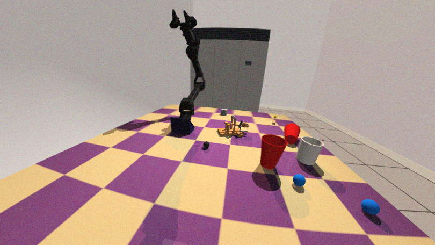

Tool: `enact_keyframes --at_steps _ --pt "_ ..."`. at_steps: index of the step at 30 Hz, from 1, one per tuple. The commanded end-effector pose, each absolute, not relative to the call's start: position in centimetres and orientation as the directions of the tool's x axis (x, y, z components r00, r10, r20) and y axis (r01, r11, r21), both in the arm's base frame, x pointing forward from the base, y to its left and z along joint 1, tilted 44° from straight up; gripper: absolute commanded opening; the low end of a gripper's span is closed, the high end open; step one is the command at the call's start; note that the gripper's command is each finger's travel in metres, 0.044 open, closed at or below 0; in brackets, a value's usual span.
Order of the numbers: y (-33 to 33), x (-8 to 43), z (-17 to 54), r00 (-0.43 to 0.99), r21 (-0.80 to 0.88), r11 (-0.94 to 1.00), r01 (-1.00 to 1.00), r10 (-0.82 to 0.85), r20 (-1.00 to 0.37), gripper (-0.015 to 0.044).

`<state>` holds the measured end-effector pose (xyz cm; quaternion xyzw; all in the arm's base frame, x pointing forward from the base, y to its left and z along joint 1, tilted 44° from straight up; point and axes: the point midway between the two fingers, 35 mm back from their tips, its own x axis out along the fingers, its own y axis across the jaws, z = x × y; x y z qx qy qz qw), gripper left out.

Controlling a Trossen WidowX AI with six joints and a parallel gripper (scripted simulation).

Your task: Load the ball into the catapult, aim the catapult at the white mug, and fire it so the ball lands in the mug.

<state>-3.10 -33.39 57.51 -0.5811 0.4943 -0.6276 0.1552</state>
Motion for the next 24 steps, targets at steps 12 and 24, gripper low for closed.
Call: enact_keyframes --at_steps 12,24 --pt "-38.5 3.2 51.4 -0.065 -0.903 -0.333 -0.271 -0.93 0.362 0.044" --pt "-41.0 10.9 44.0 0.182 -0.974 -0.127 -0.187 -0.979 0.093 0.044"
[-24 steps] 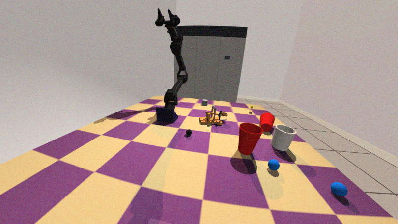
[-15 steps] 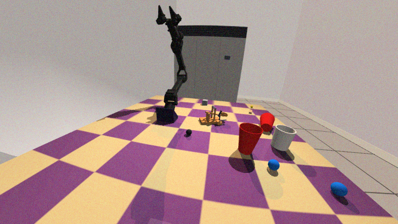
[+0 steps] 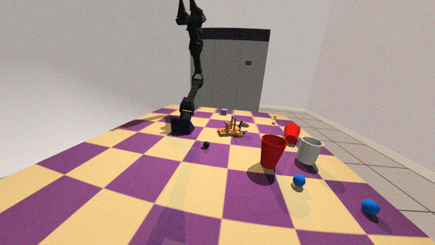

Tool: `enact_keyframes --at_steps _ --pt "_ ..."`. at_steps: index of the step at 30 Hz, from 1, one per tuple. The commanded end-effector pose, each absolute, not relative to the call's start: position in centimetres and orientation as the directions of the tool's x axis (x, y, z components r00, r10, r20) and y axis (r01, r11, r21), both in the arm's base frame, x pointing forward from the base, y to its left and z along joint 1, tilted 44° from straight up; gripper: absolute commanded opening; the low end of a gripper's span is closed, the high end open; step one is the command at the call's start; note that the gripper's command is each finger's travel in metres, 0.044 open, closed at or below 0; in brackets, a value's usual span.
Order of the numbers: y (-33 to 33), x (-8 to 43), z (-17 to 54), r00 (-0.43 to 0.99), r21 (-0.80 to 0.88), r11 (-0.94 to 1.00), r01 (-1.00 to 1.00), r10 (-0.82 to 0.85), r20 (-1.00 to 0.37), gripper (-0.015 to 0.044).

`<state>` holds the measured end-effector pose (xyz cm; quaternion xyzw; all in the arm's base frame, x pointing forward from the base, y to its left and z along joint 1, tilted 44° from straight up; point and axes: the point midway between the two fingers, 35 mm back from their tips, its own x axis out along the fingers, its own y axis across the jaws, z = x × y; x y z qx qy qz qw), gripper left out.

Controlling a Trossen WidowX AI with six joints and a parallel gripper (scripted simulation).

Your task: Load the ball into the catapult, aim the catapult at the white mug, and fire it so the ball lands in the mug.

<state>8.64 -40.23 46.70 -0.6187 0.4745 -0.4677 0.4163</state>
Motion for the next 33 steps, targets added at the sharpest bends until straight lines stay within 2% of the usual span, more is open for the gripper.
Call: enact_keyframes --at_steps 1,9,18,33 --pt "-41.1 11.5 43.3 0.203 -0.977 -0.104 -0.184 -0.977 0.066 0.044" --pt "-40.7 16.8 37.4 0.359 -0.979 0.084 -0.184 -0.922 -0.147 0.044" --pt "-38.3 22.0 31.0 0.495 -0.925 0.302 -0.228 -0.782 -0.378 0.044" --pt "-31.0 28.2 21.8 0.59 -0.706 0.602 -0.373 -0.433 -0.682 0.044"
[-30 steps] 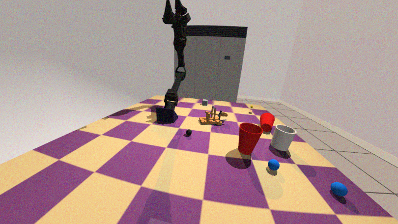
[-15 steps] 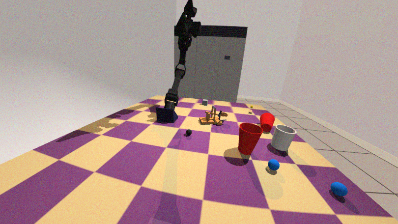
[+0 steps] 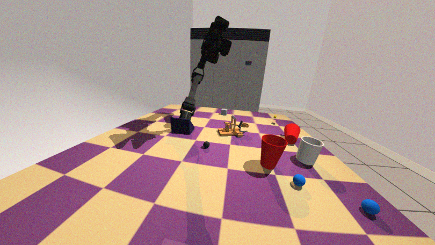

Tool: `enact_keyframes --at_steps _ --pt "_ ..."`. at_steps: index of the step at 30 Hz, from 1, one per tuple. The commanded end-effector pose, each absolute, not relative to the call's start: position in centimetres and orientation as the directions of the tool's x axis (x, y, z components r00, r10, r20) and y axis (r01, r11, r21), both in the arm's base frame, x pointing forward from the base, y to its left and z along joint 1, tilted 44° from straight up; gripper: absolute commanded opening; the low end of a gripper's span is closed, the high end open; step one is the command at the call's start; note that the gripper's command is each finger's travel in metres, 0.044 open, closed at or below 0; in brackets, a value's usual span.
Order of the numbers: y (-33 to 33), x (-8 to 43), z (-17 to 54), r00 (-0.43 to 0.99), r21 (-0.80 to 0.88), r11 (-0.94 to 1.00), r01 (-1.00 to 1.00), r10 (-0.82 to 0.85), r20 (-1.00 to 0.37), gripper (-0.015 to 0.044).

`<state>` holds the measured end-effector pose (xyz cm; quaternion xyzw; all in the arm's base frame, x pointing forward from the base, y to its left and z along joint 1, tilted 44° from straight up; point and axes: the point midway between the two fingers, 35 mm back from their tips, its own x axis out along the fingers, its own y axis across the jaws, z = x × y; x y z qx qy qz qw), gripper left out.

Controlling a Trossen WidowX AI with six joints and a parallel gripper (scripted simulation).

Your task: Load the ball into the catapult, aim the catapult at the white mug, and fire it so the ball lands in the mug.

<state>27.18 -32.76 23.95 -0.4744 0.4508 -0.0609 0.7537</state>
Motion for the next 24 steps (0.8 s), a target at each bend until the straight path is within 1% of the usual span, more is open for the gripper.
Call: enact_keyframes --at_steps 1,12,18,24 --pt "-30.5 28.5 21.3 0.59 -0.686 0.618 -0.384 -0.407 -0.697 0.044" --pt "-23.4 30.5 16.1 0.534 -0.422 0.744 -0.518 -0.104 -0.839 0.044" --pt "-19.2 30.8 13.7 0.462 -0.241 0.778 -0.58 0.07 -0.884 0.044" --pt "-15.0 30.7 11.9 0.365 -0.046 0.783 -0.621 0.236 -0.901 0.044"
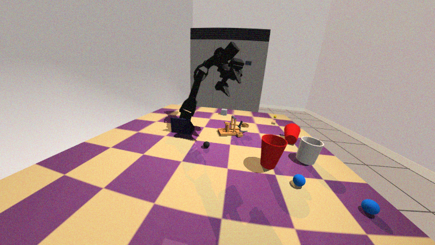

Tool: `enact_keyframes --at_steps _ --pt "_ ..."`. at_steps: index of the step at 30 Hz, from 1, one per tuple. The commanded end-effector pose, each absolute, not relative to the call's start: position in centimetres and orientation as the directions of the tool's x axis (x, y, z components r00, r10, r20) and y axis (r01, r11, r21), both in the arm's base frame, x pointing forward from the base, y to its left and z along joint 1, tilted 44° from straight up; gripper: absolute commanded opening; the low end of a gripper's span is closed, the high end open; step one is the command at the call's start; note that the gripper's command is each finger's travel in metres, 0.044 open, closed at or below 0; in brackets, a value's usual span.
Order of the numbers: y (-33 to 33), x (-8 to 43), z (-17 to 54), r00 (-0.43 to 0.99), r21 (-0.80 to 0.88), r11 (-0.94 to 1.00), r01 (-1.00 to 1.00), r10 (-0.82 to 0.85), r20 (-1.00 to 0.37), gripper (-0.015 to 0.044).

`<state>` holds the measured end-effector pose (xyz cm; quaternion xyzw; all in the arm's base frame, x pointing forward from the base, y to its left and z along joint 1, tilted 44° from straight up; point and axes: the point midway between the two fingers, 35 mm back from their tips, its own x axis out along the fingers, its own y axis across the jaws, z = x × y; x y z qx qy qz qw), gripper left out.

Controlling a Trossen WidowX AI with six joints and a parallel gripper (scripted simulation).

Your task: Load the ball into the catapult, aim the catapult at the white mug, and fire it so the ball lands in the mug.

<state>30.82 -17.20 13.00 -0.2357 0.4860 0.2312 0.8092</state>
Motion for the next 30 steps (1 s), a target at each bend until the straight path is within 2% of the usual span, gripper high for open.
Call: enact_keyframes --at_steps 1,11,21,30 --pt "-14.4 30.6 11.6 0.346 -0.013 0.78 -0.625 0.263 -0.901 0.044" --pt "-7.6 29.2 10.1 0.144 0.315 0.722 -0.616 0.496 -0.856 0.044" --pt "-1.3 26.7 10.3 -0.074 0.604 0.618 -0.504 0.666 -0.742 0.044" --pt "-0.5 26.4 10.5 -0.105 0.64 0.601 -0.478 0.685 -0.721 0.044"
